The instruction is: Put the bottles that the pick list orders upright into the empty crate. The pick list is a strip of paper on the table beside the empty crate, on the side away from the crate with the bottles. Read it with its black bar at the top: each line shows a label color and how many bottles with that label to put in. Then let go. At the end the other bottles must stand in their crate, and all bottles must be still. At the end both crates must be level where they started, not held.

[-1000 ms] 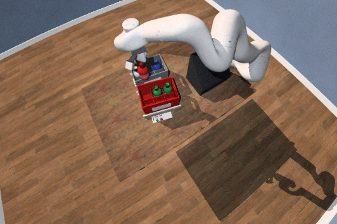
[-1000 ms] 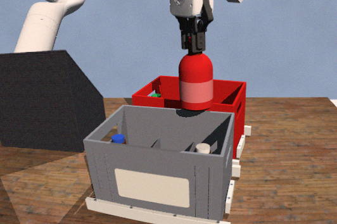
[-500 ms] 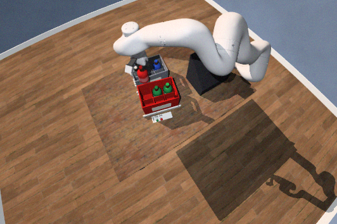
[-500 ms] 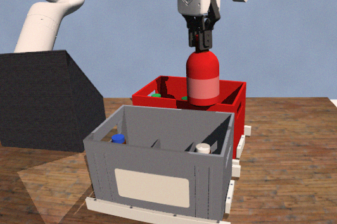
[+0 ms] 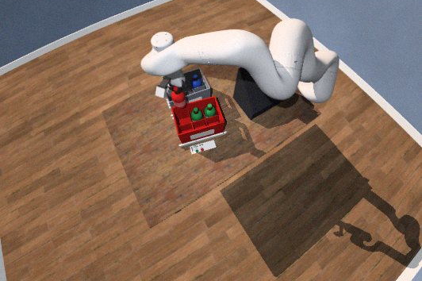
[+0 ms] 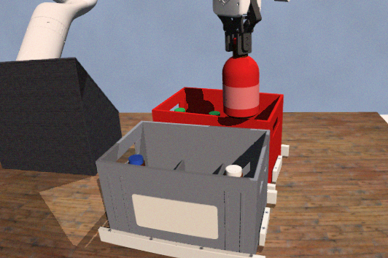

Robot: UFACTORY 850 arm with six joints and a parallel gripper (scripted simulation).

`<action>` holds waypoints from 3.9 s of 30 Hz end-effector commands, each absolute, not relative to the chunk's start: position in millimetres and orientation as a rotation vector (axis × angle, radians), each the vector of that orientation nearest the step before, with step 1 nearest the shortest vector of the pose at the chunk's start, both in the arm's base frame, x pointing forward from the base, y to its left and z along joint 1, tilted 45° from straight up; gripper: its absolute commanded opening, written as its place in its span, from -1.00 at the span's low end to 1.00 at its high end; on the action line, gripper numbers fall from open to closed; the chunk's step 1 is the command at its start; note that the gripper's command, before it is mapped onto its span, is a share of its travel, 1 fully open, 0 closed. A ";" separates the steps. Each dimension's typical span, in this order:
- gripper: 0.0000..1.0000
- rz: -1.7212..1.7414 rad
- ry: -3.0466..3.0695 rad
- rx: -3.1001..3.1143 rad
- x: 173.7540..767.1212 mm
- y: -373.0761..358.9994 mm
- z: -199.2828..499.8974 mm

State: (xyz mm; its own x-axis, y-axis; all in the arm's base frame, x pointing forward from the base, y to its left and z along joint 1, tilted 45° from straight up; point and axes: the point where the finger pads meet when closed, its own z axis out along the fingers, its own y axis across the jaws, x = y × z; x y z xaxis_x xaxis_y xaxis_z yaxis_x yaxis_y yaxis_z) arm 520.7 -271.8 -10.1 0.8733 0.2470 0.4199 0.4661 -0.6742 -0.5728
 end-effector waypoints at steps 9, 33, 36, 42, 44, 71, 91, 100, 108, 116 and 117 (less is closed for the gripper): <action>-1.00 -0.405 -0.511 -2.335 535.1 -261.6 4.6; -1.00 -0.405 -0.511 -2.335 555.0 -244.3 25.7; -1.00 -0.405 -0.511 -2.335 554.5 -244.5 25.4; -1.00 -0.405 -0.511 -2.335 553.2 -245.2 24.5; -1.00 -0.405 -0.511 -2.335 552.9 -245.3 24.3; -1.00 -0.405 -0.511 -2.335 550.9 -246.3 22.9; -1.00 -0.405 -0.511 -2.335 551.7 -241.0 17.0; -1.00 -0.405 -0.511 -2.335 552.8 -235.5 11.4; -1.00 -0.405 -0.511 -2.335 553.7 -230.6 6.4; -1.00 -0.405 -0.511 -2.335 554.8 -225.1 0.7; -1.00 -0.405 -0.511 -2.335 554.8 -225.1 0.7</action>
